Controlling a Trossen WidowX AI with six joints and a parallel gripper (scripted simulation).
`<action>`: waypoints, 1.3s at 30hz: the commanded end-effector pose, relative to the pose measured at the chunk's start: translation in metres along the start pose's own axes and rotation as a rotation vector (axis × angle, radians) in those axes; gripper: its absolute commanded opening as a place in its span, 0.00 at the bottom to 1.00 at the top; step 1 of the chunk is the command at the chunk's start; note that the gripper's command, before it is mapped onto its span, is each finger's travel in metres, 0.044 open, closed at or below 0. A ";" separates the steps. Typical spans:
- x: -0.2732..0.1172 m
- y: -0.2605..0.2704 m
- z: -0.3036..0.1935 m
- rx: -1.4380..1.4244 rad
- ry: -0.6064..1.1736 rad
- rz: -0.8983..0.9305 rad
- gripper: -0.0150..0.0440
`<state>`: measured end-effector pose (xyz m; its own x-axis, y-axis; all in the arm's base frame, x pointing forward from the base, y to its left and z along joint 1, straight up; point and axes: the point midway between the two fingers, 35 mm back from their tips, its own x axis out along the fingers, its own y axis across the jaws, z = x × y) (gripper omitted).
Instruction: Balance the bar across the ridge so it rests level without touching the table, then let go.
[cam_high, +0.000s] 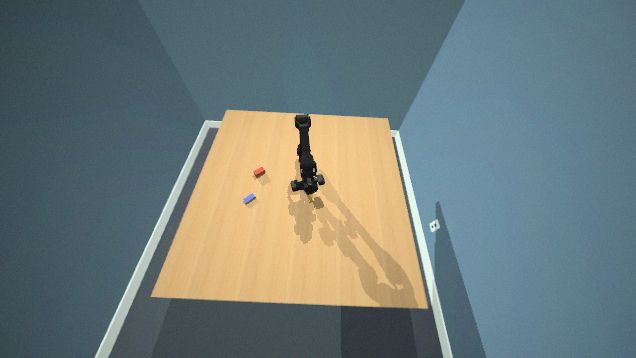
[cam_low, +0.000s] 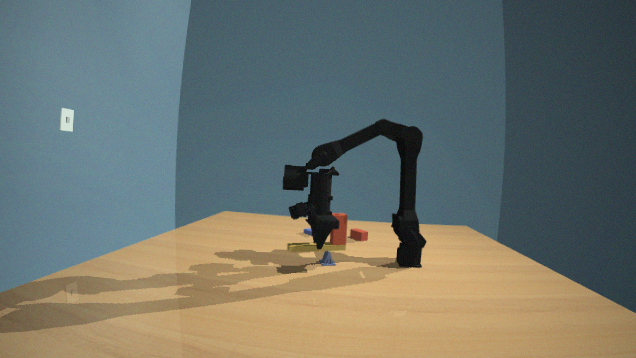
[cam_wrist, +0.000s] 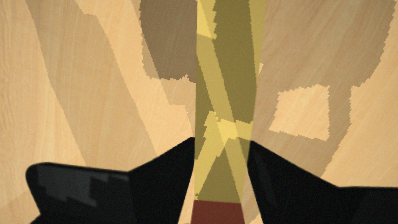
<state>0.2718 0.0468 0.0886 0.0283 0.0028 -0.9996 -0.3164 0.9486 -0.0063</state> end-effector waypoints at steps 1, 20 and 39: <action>0.000 0.000 0.000 0.000 0.000 0.000 0.54; 0.000 0.000 0.000 0.000 0.000 0.000 0.54; 0.000 0.000 0.000 0.000 0.000 0.000 0.57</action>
<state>0.2719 0.0469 0.0887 0.0290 0.0029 -0.9996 -0.3164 0.9486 -0.0064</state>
